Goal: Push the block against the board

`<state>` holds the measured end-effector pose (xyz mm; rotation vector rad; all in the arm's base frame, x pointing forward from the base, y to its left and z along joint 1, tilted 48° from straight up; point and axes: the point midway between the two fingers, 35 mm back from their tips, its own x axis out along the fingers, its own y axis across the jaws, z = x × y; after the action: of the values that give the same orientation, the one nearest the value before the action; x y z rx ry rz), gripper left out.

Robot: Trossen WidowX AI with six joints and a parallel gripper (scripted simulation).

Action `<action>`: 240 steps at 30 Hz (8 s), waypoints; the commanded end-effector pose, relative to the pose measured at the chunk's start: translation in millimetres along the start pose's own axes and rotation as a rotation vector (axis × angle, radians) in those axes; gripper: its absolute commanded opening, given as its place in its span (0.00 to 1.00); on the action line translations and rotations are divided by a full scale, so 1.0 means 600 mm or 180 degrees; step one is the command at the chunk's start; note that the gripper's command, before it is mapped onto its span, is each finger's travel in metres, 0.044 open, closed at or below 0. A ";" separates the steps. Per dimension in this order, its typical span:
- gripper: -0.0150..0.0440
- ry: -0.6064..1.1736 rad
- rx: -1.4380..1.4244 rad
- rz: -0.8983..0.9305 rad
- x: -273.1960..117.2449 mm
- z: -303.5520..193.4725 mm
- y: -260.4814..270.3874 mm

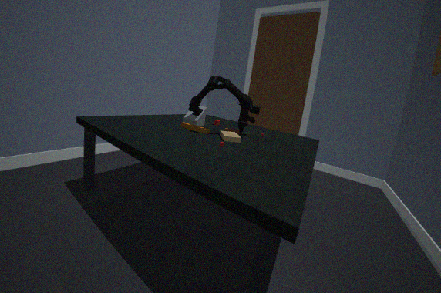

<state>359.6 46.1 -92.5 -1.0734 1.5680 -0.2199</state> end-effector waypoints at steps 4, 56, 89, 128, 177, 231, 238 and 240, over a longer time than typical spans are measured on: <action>0.25 0.0007 -0.0021 -0.0016 -0.001 -0.017 -0.002; 0.25 0.0015 -0.0027 -0.0017 -0.001 -0.085 -0.011; 0.25 0.0004 -0.0022 -0.0008 -0.092 -0.022 -0.008; 0.25 0.0018 0.3593 -0.0011 -0.098 -0.222 0.032; 0.25 0.0016 0.4401 -0.0017 0.000 -0.256 -0.013; 0.25 0.0020 0.4403 -0.0024 -0.088 -0.268 0.054; 0.25 0.0023 0.4237 -0.0019 -0.092 -0.268 0.049; 0.25 0.0023 0.4016 -0.0011 -0.093 -0.267 0.041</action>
<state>200.1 34.7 -24.1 -0.0365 1.0407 -1.0770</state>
